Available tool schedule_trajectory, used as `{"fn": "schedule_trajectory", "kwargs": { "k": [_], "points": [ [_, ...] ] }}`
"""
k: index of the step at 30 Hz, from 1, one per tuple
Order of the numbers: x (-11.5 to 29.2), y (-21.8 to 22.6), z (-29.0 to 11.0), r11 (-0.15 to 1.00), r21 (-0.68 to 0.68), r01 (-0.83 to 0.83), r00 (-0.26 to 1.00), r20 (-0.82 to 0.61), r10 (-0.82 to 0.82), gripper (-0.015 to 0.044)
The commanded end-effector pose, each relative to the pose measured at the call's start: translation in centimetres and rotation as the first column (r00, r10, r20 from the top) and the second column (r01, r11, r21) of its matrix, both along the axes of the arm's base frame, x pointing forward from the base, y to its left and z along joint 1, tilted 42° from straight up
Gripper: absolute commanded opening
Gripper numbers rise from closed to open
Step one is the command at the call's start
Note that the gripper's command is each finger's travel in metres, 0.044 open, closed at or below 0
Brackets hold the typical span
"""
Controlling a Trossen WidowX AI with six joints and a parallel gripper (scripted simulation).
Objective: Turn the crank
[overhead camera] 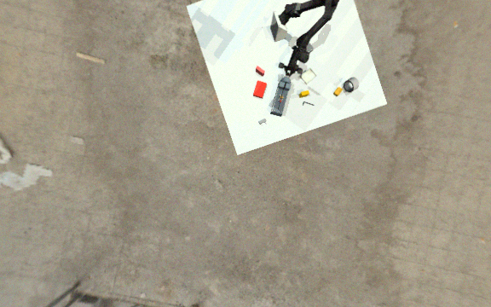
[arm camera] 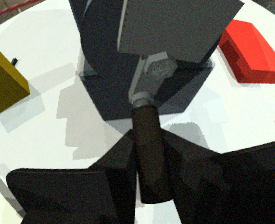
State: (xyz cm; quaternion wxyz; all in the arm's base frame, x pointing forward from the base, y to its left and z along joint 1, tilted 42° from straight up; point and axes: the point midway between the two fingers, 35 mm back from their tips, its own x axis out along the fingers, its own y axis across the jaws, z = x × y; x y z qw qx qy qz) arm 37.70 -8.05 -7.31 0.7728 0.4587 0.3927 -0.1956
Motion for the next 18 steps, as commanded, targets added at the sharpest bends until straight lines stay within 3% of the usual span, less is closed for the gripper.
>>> {"fn": "schedule_trajectory", "kwargs": {
  "k": [1, 18],
  "points": [
    [0.55, 0.31, 0.68, 1.000, 0.005, -0.010, 1.000, 0.021, 0.010, 0.0000],
    [0.63, 0.33, 0.86, 1.000, 0.005, -0.010, 1.000, 0.021, 0.010, 0.0000]
  ]
}}
